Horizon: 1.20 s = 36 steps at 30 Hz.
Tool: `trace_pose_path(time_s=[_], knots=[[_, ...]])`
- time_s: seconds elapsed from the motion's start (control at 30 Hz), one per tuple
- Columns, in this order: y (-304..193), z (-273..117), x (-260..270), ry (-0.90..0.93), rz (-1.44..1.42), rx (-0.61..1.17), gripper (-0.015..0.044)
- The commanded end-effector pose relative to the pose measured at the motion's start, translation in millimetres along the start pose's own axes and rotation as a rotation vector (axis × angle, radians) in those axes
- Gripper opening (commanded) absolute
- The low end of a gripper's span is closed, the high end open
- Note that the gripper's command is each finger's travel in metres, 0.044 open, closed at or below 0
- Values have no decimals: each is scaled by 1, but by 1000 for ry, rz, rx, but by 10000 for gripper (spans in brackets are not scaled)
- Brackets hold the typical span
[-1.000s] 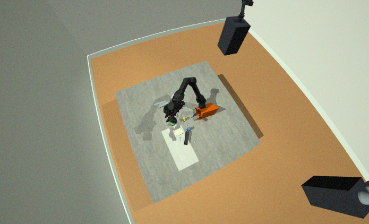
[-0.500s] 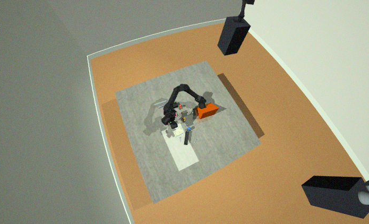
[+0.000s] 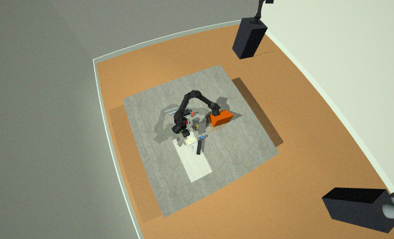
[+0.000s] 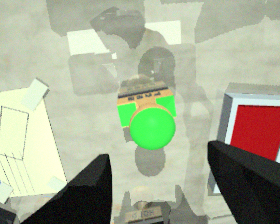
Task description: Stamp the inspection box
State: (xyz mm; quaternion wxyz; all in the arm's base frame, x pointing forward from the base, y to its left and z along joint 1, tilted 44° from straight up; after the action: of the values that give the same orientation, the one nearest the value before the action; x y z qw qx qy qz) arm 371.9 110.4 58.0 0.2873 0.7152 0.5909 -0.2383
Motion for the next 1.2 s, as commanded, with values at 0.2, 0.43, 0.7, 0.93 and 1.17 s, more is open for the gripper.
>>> trace_pose_path(time_s=[0.2, 0.43, 0.7, 0.93, 1.17], knots=[[1, 18, 0, -1, -5, 2, 218], [1, 30, 0, -1, -5, 2, 218], [1, 43, 0, -2, -4, 2, 218], [0, 54, -1, -3, -4, 2, 218], [0, 65, -1, -4, -4, 2, 218]])
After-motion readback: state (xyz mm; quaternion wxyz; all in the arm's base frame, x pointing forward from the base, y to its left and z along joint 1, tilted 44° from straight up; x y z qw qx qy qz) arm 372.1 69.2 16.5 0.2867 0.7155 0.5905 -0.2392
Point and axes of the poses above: the point midway between the two fingers, 35 mm back from their tips, its own z axis out along the fingers, its own x axis across the jaws, y = z × x, the point moved 9 cm from there along -z, back along the fingers, and after that the axes turned 15 degrees about z, right-handed, at the moved point
